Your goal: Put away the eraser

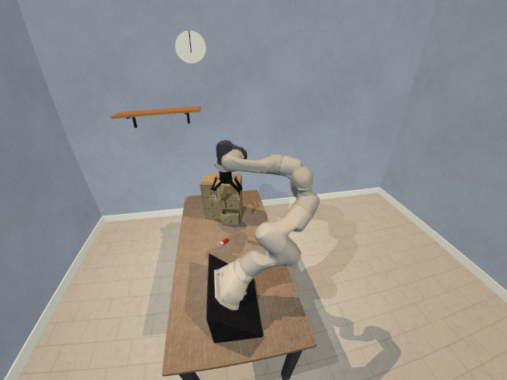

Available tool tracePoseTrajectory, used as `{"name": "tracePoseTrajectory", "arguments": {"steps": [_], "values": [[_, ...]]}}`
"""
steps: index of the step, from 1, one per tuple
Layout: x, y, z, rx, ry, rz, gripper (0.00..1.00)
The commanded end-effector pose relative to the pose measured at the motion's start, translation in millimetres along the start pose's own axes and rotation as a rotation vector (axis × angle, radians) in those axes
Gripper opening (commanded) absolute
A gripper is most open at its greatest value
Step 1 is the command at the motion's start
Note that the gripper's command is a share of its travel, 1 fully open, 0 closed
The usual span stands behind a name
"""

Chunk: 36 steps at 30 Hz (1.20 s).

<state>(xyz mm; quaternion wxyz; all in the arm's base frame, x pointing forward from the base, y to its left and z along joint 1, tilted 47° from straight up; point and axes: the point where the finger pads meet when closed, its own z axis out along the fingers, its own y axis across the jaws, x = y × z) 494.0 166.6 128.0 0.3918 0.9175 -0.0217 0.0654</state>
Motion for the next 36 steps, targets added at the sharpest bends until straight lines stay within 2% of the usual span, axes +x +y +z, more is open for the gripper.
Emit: {"name": "tracePoseTrajectory", "arguments": {"steps": [1, 12, 17, 21, 27, 29, 33, 36], "values": [[-2, 0, 0.6, -0.001, -0.007, -0.01, 1.0], [0, 0, 0.0, 0.0, 0.0, -0.001, 1.0], [-11, -1, 4.9, 0.0, -0.001, -0.002, 1.0], [-35, -2, 15.4, 0.0, -0.002, -0.003, 1.0], [-90, -6, 39.1, 0.0, -0.004, -0.006, 1.0], [-90, -6, 39.1, 0.0, -0.004, -0.006, 1.0], [-125, -9, 54.5, -0.001, -0.006, -0.008, 1.0], [-143, -10, 62.6, -0.001, -0.007, -0.009, 1.0]]}}
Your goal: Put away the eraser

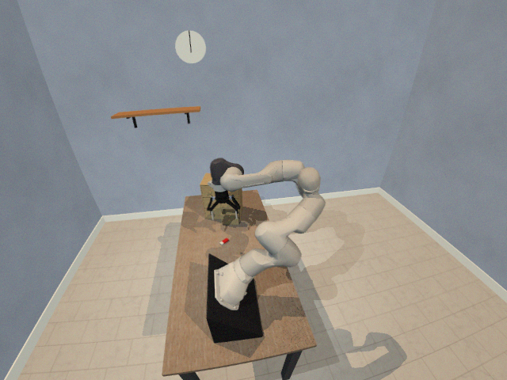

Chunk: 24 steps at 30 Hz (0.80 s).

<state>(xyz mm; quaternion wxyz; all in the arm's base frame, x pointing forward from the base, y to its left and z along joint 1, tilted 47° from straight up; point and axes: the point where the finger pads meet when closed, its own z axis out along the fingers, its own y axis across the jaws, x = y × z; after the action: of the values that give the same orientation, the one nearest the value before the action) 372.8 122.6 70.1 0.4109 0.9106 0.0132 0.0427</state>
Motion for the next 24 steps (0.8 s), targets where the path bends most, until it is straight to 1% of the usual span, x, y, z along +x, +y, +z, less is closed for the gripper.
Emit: {"name": "tracePoseTrajectory", "arguments": {"steps": [1, 5, 15, 20, 24], "values": [[-18, -12, 5.3, 0.036, 0.006, 0.074, 1.0], [-24, -13, 8.1, 0.036, 0.006, 0.074, 1.0], [-23, -13, 9.0, 0.036, 0.016, 0.074, 1.0], [-20, -13, 12.0, 0.035, 0.053, 0.075, 1.0], [-15, -13, 16.6, 0.032, 0.109, 0.076, 1.0]]}}
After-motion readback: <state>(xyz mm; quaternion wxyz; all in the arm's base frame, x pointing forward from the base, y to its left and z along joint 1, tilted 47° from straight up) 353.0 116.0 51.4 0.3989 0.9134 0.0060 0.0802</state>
